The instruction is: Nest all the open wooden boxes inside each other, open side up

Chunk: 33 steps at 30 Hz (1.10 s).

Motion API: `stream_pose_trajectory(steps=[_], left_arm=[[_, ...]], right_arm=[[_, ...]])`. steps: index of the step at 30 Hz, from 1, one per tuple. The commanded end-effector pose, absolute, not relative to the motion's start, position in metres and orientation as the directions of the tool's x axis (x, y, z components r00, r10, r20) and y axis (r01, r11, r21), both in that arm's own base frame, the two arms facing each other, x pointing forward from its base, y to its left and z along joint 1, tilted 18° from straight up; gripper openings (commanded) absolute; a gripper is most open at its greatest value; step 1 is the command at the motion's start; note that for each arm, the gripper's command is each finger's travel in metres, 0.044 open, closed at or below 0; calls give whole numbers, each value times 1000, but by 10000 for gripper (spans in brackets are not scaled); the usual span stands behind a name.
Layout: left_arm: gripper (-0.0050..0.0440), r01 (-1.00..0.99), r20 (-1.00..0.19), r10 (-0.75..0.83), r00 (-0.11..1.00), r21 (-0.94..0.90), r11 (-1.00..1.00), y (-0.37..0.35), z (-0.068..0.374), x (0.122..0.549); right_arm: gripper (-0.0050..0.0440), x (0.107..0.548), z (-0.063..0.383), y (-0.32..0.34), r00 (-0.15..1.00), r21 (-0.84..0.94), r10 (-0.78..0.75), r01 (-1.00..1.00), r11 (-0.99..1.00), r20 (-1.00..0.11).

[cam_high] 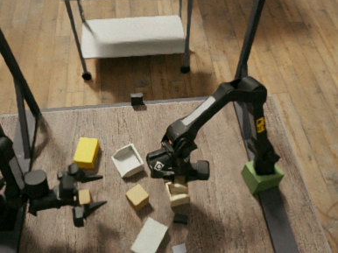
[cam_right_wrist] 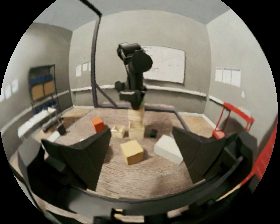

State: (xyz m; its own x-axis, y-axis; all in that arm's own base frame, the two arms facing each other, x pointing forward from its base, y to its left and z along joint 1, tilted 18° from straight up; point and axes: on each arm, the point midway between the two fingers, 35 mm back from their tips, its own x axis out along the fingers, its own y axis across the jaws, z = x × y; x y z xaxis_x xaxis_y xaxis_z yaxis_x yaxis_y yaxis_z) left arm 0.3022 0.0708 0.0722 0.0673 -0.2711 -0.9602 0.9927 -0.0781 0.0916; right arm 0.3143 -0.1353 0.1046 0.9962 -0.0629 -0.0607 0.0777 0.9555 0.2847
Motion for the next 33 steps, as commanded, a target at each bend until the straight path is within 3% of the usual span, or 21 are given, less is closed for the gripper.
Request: stream_pose_trajectory(steps=[1,20,33], left_arm=[[255,956,-961,-255,106,169,-241,73,84,309],[255,631,-964,-243,106,254,-733,72,85,309],[255,333,-966,-234,113,258,-907,73,88,311]], right_arm=[[400,314,105,-136,996,287,-63,77,955,-60],[400,314,105,-136,996,287,-63,77,955,-60],[400,314,105,-136,996,287,-63,77,955,-60]])
